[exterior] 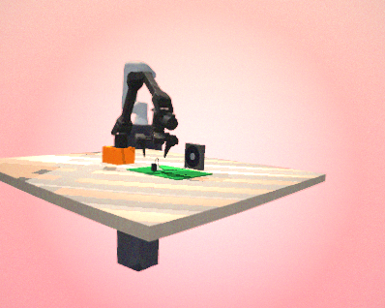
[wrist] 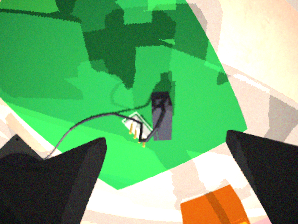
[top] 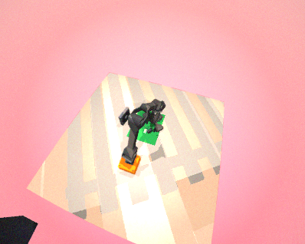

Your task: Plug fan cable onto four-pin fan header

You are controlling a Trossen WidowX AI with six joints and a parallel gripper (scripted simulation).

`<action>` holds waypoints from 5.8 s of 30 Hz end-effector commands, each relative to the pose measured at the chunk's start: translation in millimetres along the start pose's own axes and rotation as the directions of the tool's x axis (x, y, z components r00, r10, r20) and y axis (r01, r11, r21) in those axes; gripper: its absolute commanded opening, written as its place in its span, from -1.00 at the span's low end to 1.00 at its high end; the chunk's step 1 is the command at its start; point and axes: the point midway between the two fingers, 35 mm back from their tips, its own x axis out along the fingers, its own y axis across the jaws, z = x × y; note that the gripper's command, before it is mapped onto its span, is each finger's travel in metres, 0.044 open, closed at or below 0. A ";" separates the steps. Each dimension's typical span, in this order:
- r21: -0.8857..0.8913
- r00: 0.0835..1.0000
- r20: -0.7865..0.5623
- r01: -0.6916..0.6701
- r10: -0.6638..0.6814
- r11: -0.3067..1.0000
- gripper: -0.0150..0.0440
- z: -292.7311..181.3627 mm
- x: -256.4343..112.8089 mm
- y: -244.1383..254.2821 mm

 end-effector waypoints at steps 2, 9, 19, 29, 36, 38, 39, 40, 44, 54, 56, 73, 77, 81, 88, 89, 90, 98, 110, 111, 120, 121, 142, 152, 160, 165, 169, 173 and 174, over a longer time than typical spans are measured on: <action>0.004 1.000 0.009 -0.006 0.006 1.000 1.00 1.6 5.2 0.8; 0.004 1.000 0.008 -0.006 0.006 1.000 1.00 4.6 15.6 1.0; 0.004 1.000 0.008 -0.006 0.006 1.000 1.00 8.5 31.4 1.0; 0.004 1.000 0.008 -0.006 0.006 1.000 1.00 10.6 41.6 0.8; -0.001 1.000 0.014 -0.005 0.005 1.000 0.64 12.1 39.2 1.2; -0.001 1.000 0.014 -0.005 0.005 1.000 0.47 12.1 39.2 1.2; -0.001 1.000 0.014 -0.005 0.005 1.000 0.38 12.1 39.2 1.2; -0.001 1.000 0.014 -0.005 0.005 1.000 0.29 12.1 39.2 1.2; -0.001 1.000 0.014 -0.005 0.005 1.000 -0.07 12.1 39.2 1.2; -0.001 1.000 0.014 -0.005 0.005 1.000 -0.49 11.9 37.1 1.3; -0.001 1.000 0.014 -0.005 0.005 1.000 -0.49 11.2 31.4 1.5; 0.002 1.000 0.011 -0.006 0.006 1.000 -0.49 -0.8 -21.4 2.1; 0.003 1.000 0.010 -0.006 0.006 1.000 -0.49 -4.7 -33.1 1.8; 0.004 1.000 0.010 -0.006 0.006 1.000 -0.49 -9.1 -44.6 1.3; -0.002 1.000 0.010 -0.006 0.006 1.000 -0.49 -14.3 -57.2 0.7; -0.019 1.000 0.012 -0.005 0.005 1.000 -0.49 -13.8 -57.3 1.2; -0.047 1.000 0.017 -0.004 0.005 0.999 -0.49 -13.0 -57.5 2.1; -0.316 0.998 0.060 0.019 0.000 0.948 -0.49 -5.0 -59.1 10.6; -0.665 0.992 0.125 0.087 -0.004 0.742 -0.49 6.3 -62.2 24.3; -0.689 0.991 0.131 0.094 -0.004 0.719 -0.49 7.2 -62.5 25.4; -0.866 0.984 0.179 0.159 -0.003 0.474 -0.49 15.1 -65.3 36.4; -0.881 0.983 0.185 0.167 -0.003 0.443 -0.49 16.0 -65.6 37.7; -0.970 0.971 0.240 0.239 0.019 0.031 -0.49 26.3 -67.8 54.1; -0.985 0.976 0.171 0.171 0.135 0.012 -0.49 27.6 -53.0 55.0; -0.992 0.965 0.121 0.126 0.232 -0.007 -0.49 28.3 -43.1 55.6; -0.994 0.951 0.093 0.103 0.294 -0.020 -0.49 28.7 -37.9 56.0; -0.996 0.937 0.073 0.089 0.343 -0.030 -0.49 29.0 -34.2 56.1; -0.996 0.918 0.055 0.077 0.392 -0.041 -0.49 29.3 -31.1 56.2; -0.996 0.913 0.050 0.074 0.404 -0.043 -0.49 29.4 -30.4 56.2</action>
